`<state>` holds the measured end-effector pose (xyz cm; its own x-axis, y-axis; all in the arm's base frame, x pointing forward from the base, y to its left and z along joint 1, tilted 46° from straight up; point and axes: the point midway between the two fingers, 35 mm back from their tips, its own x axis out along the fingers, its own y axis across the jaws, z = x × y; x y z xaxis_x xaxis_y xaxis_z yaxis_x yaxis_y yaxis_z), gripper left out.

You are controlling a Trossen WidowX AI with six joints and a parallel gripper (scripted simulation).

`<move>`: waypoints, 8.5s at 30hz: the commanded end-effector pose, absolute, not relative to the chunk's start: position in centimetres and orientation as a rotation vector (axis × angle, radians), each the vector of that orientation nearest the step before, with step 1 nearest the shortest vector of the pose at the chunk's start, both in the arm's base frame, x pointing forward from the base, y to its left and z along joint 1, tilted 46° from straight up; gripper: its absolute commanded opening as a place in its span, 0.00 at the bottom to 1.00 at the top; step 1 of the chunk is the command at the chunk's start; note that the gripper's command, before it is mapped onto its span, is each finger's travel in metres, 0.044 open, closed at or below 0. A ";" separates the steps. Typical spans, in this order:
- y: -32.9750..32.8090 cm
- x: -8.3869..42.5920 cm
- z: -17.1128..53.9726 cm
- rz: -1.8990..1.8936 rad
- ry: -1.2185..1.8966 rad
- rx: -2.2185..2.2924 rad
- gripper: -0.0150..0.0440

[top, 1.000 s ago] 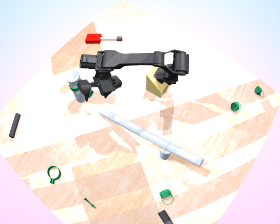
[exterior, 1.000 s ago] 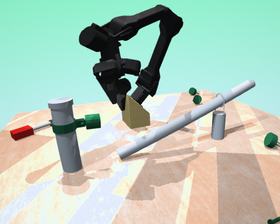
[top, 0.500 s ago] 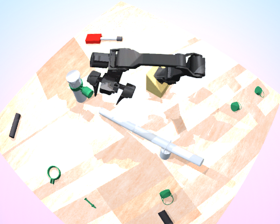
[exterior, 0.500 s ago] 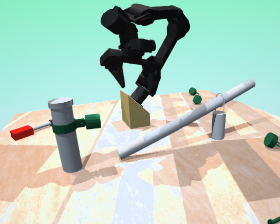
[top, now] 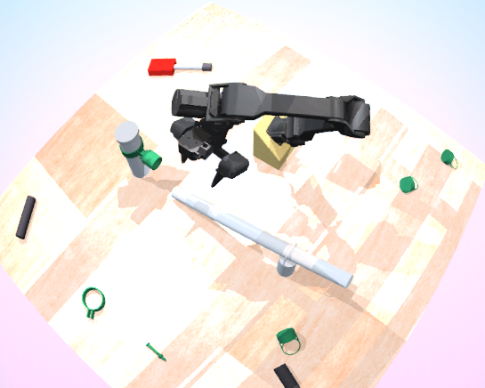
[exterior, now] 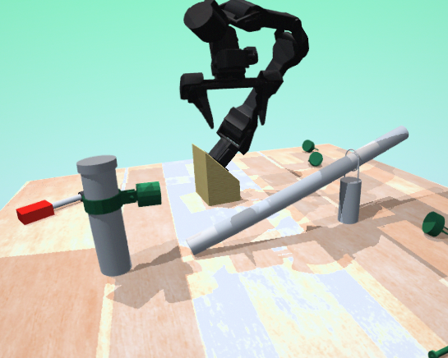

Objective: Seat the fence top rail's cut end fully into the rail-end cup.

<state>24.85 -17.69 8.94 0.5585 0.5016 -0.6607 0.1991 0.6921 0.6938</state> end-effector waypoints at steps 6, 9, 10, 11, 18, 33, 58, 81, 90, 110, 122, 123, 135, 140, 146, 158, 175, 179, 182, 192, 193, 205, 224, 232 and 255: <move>-15.6 25.7 7.5 0.522 1.005 0.392 1.00; -14.3 26.0 6.6 0.722 0.972 0.149 1.00; -13.9 26.1 6.3 0.789 0.954 0.070 1.00; -13.5 26.2 6.0 0.857 0.932 -0.009 1.00; -10.7 26.5 4.3 1.317 0.682 -0.514 1.00; -10.5 26.5 4.1 1.360 0.648 -0.559 1.00; -6.7 27.1 0.3 1.360 0.646 -0.559 1.00; -4.1 27.5 -2.4 1.359 0.646 -0.559 1.00; -3.0 27.5 -3.3 1.360 0.644 -0.558 1.00; -2.7 27.5 -3.6 1.360 0.644 -0.557 0.55; -3.1 27.6 -3.3 1.360 0.644 -0.557 0.25; -3.1 27.6 -3.3 1.360 0.644 -0.557 0.25; -8.7 27.7 0.0 1.317 0.832 -0.774 0.25; -9.6 27.6 0.6 1.308 0.865 -0.807 0.25; -9.6 27.6 0.6 1.308 0.865 -0.807 0.25; -8.9 27.6 0.4 1.321 0.855 -0.787 0.25; -9.5 27.7 0.6 1.320 0.855 -0.787 0.25; -9.6 27.8 0.6 1.320 0.855 -0.788 0.25; -9.8 27.8 0.6 1.320 0.855 -0.788 0.25; -10.1 27.9 0.6 1.320 0.855 -0.788 0.25; -10.2 27.9 0.6 1.320 0.855 -0.788 0.25; -10.5 27.7 0.4 1.323 0.854 -0.787 0.25; -11.1 27.4 -1.0 1.338 0.848 -0.784 0.25; -11.1 27.4 -1.0 1.338 0.848 -0.784 0.25; -11.1 27.4 -1.0 1.338 0.848 -0.784 0.25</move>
